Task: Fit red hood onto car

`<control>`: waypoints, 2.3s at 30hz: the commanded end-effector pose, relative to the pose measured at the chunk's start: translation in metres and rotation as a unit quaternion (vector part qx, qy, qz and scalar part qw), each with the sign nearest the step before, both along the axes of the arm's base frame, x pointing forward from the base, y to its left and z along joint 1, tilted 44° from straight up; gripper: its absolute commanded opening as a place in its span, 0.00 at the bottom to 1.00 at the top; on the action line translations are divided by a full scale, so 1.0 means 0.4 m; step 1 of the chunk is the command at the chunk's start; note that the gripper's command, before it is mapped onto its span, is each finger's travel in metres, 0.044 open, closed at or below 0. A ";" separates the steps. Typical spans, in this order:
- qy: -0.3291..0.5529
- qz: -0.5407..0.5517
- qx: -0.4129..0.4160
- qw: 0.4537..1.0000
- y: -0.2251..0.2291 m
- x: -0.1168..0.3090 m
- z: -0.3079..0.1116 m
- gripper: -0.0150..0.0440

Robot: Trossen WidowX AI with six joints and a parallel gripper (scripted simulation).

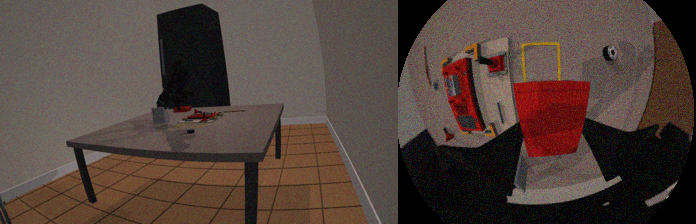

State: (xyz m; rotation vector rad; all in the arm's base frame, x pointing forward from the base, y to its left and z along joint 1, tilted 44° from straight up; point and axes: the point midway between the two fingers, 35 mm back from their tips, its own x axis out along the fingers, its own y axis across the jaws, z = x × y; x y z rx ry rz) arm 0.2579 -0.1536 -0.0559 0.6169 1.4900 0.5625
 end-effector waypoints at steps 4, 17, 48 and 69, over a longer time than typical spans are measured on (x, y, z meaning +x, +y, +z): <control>0.003 -0.003 -0.005 1.000 0.029 0.037 0.038 0.25; 0.007 -0.013 -0.013 1.000 0.170 0.144 0.193 0.25; 0.014 -0.017 0.006 1.000 0.453 0.195 0.383 0.25; 0.014 -0.016 0.007 1.000 0.508 0.200 0.325 0.25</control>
